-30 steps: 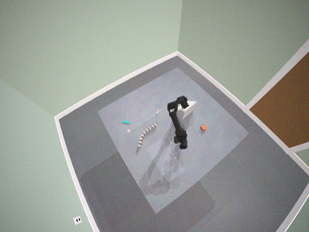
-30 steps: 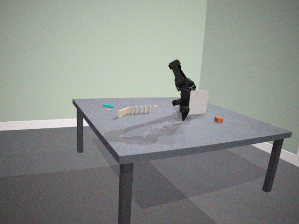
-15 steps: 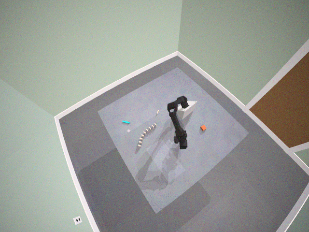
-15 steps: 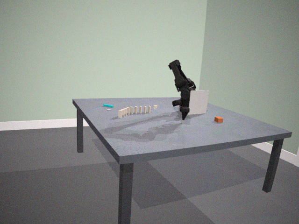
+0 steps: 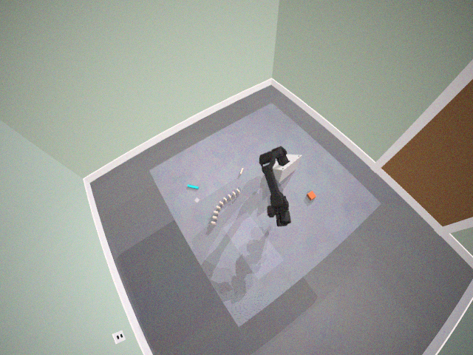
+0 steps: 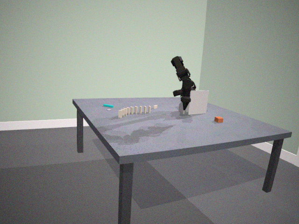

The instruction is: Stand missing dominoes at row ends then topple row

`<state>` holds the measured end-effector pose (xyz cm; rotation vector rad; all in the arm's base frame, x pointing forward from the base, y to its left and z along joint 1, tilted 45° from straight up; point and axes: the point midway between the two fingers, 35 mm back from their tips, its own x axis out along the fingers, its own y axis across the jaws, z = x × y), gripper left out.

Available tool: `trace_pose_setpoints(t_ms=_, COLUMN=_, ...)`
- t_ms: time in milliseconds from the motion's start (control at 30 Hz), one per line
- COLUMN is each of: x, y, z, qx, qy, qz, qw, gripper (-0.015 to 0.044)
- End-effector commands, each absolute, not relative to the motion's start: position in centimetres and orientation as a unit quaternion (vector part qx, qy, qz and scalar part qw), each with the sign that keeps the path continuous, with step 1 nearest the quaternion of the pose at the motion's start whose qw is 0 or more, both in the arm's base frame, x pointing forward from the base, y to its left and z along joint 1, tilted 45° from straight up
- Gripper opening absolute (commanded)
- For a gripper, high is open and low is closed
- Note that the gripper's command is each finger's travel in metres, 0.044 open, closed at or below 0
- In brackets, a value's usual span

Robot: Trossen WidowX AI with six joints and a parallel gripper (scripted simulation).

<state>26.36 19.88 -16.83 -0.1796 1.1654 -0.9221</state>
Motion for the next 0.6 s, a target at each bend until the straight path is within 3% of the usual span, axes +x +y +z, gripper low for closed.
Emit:
trace_pose_setpoints(t_ms=0, x=25.5, y=24.0, z=-12.4, qx=-0.073, qy=0.528, qz=-0.415, qw=0.738, gripper=0.0107)
trace_pose_setpoints(t_ms=300, x=25.5, y=24.1, z=-11.9, qx=-0.075, qy=0.529, qz=-0.413, qw=0.737, gripper=0.0107)
trace_pose_setpoints(t_ms=567, x=31.2, y=17.4, z=-2.7, qx=-0.151, qy=0.577, qz=-0.341, qw=0.726, gripper=0.0107)
